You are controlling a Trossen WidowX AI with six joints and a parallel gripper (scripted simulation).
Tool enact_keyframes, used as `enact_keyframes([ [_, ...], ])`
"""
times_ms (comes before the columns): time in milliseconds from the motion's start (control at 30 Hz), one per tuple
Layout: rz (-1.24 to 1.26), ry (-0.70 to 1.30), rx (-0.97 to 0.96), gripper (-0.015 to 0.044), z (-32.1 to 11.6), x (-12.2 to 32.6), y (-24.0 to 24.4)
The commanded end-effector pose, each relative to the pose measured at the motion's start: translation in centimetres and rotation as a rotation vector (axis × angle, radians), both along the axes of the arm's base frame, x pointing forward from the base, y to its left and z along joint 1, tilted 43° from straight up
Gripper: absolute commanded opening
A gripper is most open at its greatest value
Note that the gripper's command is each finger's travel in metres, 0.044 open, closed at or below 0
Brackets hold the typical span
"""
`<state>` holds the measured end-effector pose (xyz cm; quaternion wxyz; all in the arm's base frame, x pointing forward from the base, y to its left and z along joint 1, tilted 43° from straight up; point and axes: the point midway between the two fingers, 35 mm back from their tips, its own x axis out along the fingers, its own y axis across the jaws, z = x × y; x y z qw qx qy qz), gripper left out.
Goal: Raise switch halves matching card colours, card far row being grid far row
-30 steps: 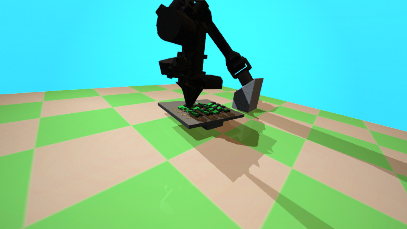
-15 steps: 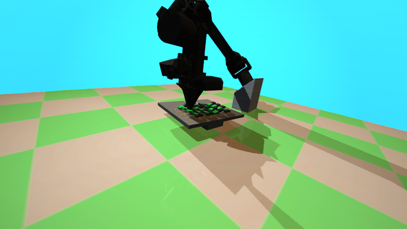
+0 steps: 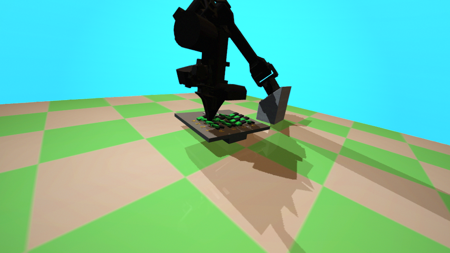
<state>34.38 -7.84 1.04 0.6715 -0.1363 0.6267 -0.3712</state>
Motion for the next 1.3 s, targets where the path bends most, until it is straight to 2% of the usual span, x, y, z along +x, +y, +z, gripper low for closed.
enact_keyframes([
  [0,0.003,0.007,-0.004,0.0,-0.18,-0.06,-0.13],
  [1267,0.003,0.007,-0.004,0.0,-0.54,-0.09,-0.47],
])
